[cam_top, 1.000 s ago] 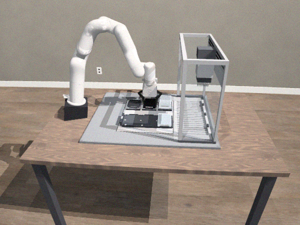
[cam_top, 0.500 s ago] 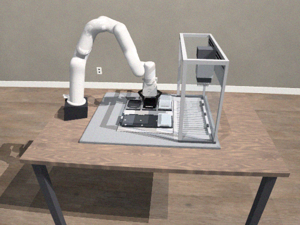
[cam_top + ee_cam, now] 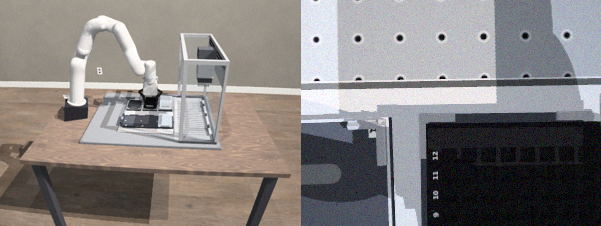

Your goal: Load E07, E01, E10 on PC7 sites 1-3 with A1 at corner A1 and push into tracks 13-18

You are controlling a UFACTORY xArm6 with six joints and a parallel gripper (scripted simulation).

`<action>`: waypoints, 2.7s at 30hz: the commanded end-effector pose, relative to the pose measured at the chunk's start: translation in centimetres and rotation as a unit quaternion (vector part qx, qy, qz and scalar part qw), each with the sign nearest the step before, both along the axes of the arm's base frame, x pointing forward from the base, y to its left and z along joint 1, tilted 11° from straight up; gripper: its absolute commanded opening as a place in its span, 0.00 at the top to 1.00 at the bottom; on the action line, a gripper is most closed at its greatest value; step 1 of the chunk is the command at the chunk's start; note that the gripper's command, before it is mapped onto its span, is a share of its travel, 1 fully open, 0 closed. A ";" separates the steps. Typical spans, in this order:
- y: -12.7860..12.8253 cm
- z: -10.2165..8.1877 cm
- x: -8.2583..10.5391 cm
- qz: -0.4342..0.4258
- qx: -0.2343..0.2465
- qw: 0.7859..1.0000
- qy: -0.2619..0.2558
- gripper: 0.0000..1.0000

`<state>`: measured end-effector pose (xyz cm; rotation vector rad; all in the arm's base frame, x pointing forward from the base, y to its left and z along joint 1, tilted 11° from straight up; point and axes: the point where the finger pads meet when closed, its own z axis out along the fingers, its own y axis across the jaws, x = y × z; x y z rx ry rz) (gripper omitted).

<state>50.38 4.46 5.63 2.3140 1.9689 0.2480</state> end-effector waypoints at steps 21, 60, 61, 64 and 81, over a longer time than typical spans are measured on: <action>0.0 1.5 -0.2 0.000 0.000 1.000 -0.002 1.00; -0.2 7.3 -1.2 0.000 0.000 1.000 -0.002 1.00; -0.2 7.4 -1.3 0.000 0.000 1.000 -0.002 1.00; -0.3 7.9 -1.4 0.000 0.000 1.000 -0.002 1.00; -0.3 9.7 -1.7 0.000 0.000 1.000 -0.002 1.00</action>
